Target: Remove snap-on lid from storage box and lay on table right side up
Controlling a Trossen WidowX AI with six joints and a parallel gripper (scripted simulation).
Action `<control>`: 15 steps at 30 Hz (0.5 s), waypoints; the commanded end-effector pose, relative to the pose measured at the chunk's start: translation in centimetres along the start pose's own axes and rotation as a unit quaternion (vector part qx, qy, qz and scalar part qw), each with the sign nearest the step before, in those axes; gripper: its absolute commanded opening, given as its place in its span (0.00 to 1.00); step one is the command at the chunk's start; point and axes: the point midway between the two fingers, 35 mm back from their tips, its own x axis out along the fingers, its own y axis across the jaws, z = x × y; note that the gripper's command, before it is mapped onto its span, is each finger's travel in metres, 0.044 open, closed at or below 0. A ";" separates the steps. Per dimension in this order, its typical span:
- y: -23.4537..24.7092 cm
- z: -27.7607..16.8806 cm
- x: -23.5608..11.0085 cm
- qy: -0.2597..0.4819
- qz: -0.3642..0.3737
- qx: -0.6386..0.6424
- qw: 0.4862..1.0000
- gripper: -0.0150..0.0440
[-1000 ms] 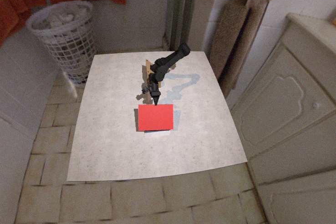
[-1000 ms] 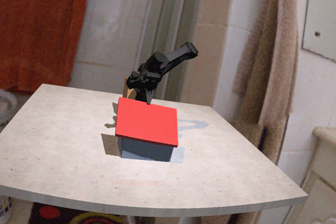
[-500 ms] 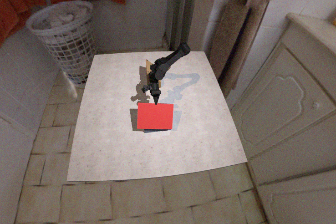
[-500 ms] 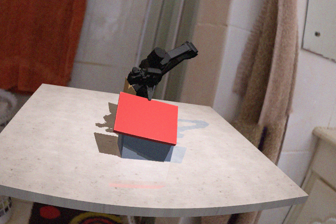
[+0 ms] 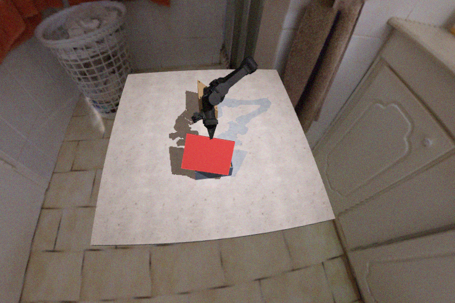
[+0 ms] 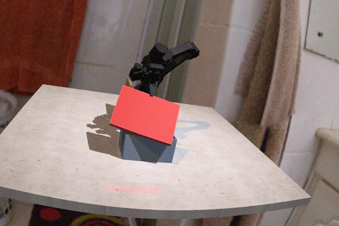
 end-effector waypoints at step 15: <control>0.5 -1.4 -0.6 0.002 0.004 -0.006 1.000 0.25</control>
